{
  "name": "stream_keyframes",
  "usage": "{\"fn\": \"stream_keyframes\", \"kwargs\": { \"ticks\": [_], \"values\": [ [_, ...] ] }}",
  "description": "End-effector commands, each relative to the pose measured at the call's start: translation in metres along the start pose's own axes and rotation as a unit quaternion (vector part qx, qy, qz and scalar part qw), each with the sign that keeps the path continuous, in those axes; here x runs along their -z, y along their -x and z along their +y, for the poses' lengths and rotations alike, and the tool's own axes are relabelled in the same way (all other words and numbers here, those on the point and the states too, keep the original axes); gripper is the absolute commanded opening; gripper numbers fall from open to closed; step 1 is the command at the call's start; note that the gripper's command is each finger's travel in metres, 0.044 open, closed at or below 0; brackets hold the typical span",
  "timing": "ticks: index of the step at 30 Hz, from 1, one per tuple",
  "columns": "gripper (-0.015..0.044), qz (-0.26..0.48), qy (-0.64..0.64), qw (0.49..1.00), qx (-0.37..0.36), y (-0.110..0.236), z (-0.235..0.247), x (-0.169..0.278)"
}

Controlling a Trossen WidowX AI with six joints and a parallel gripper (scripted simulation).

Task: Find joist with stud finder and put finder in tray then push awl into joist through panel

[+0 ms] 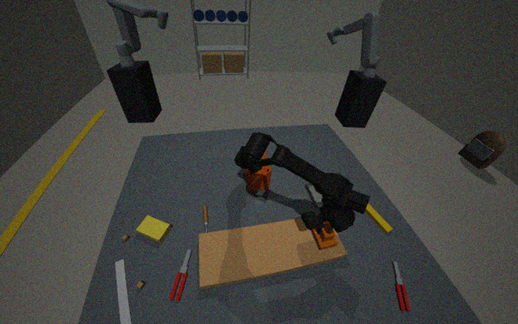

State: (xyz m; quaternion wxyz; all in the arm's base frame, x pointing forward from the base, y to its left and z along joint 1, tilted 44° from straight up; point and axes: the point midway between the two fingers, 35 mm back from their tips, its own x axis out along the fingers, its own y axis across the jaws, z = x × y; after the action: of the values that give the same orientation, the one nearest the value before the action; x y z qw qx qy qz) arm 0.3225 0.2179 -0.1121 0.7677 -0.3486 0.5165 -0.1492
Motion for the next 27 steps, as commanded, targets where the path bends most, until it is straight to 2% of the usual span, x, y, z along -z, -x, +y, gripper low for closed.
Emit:
{"fn": "stream_keyframes", "kwargs": {
  "ticks": [1, 27],
  "values": [
    [0.0000, 0.002, 0.000, 1.000, -0.003, 0.000, 0.003, 0.001],
    [0.0000, 0.003, 0.001, 1.000, -0.001, -0.001, -0.050, 0.001]
  ]
}}
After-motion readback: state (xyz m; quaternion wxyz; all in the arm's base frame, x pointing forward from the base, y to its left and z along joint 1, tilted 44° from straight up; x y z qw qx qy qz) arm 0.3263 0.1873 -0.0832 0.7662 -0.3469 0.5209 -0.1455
